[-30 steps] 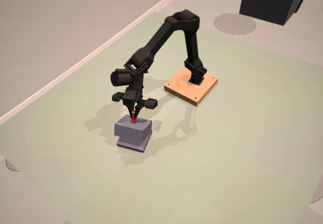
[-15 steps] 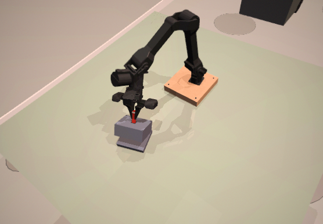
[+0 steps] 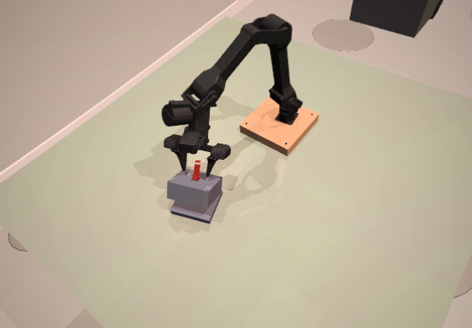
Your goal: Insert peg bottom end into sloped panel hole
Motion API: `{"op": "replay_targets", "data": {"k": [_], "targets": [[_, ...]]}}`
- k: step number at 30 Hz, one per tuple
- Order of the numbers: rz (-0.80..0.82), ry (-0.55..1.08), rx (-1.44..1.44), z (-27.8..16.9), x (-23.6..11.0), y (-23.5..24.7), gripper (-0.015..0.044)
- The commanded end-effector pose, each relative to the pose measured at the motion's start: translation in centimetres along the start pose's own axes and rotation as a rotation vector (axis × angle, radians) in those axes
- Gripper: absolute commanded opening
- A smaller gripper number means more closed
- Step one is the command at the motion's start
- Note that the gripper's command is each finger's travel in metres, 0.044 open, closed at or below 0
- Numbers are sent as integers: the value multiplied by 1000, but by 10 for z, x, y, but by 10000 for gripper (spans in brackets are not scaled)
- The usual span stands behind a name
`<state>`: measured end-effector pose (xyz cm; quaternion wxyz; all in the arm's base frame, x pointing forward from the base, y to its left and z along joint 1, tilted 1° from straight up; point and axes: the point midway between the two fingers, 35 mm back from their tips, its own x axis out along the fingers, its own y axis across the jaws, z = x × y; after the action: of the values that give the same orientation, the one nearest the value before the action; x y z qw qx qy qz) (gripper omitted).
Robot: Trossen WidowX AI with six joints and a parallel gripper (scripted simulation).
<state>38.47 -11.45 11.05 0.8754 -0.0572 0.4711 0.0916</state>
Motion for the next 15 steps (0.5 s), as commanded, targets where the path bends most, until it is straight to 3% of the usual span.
{"op": "replay_targets", "data": {"k": [1, 15], "targets": [[-1, 0, -1, 1, -6, -1, 440], [-1, 8, 5, 3, -41, -3, 440]]}}
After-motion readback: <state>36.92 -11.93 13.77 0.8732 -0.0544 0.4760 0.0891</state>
